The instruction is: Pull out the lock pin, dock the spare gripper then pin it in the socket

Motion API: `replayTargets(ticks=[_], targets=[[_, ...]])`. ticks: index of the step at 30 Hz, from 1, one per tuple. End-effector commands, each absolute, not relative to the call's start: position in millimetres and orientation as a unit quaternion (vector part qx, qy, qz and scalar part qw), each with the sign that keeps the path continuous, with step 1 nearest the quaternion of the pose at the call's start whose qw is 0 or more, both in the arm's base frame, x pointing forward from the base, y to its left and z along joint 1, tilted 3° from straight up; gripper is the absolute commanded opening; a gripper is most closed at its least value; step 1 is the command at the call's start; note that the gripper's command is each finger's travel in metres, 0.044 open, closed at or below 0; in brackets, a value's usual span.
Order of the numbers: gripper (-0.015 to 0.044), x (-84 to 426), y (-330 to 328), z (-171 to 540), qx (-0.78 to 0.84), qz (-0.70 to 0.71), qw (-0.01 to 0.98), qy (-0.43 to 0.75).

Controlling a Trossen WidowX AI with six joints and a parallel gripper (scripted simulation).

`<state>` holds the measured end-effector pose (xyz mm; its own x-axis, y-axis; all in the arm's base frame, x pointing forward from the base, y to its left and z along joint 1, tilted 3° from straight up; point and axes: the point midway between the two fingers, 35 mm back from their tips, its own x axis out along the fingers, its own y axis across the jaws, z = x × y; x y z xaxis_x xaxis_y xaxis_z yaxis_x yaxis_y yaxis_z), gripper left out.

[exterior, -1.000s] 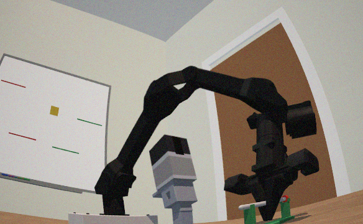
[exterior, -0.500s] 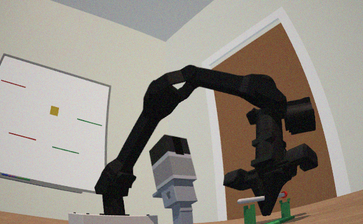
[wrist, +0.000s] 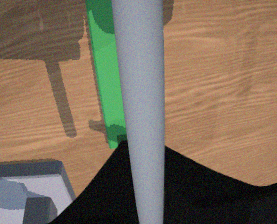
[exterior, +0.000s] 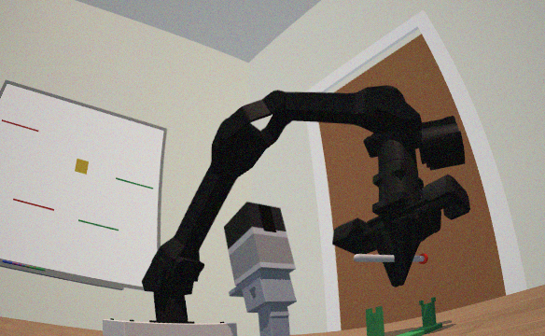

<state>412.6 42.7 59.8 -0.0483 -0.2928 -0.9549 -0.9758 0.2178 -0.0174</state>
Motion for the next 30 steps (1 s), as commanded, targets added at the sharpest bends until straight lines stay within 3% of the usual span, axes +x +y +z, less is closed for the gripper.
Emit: replayTargets(ticks=[1, 15, 30], targets=[[0.0, 412.4, 42.9, 72.2, -0.508, 0.363, 0.47, 0.624], [0.0, 411.0, 43.2, 66.0, -0.504, 0.363, 0.471, 0.627], [0.0, 374.0, 54.5, 77.3, -0.501, 0.363, 0.472, 0.628]])
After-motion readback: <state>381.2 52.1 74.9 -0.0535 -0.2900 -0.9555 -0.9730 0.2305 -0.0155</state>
